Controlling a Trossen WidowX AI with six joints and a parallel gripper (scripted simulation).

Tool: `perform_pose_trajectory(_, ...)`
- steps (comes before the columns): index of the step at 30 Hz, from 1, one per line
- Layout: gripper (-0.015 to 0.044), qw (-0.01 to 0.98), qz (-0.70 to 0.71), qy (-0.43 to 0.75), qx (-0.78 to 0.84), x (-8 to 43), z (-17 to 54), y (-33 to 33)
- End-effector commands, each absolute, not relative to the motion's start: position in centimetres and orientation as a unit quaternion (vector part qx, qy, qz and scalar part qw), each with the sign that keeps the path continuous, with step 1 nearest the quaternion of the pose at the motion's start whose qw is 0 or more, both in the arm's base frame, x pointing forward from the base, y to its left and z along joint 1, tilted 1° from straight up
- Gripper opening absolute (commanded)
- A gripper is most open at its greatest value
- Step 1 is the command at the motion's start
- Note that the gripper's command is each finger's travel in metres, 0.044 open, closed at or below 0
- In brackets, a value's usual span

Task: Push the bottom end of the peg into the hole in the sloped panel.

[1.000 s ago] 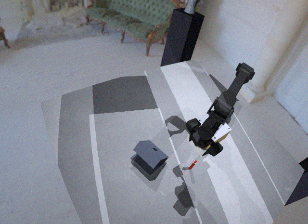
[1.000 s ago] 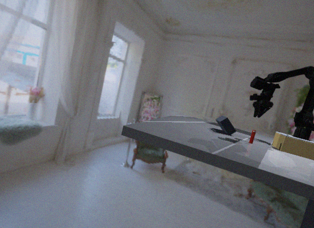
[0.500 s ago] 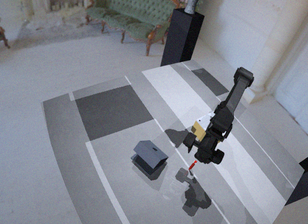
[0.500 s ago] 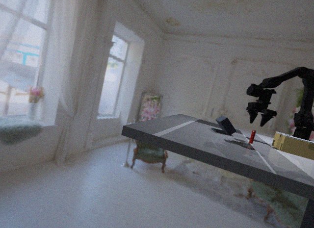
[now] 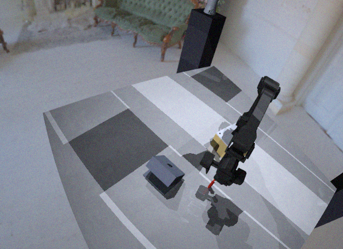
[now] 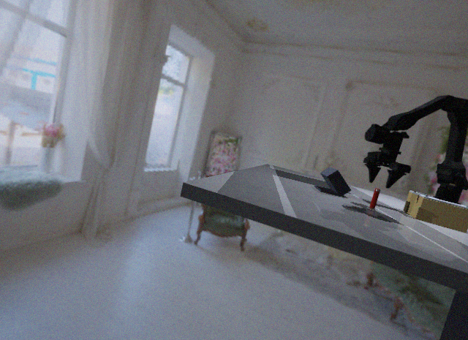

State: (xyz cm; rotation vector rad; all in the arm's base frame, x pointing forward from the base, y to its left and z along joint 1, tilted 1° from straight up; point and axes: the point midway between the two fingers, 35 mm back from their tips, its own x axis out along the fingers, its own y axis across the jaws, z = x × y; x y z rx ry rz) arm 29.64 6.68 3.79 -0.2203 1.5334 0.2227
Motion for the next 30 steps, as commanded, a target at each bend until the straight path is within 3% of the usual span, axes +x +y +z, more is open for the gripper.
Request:
perform_pose_trajectory(1, 0.0440, 0.704, 0.103, 0.695, -0.099, 29.6, 2.8, 6.7)
perform_pose_trajectory(30, 0.0440, 0.704, 0.103, 0.695, -0.099, 29.5, -1.8, 6.7)
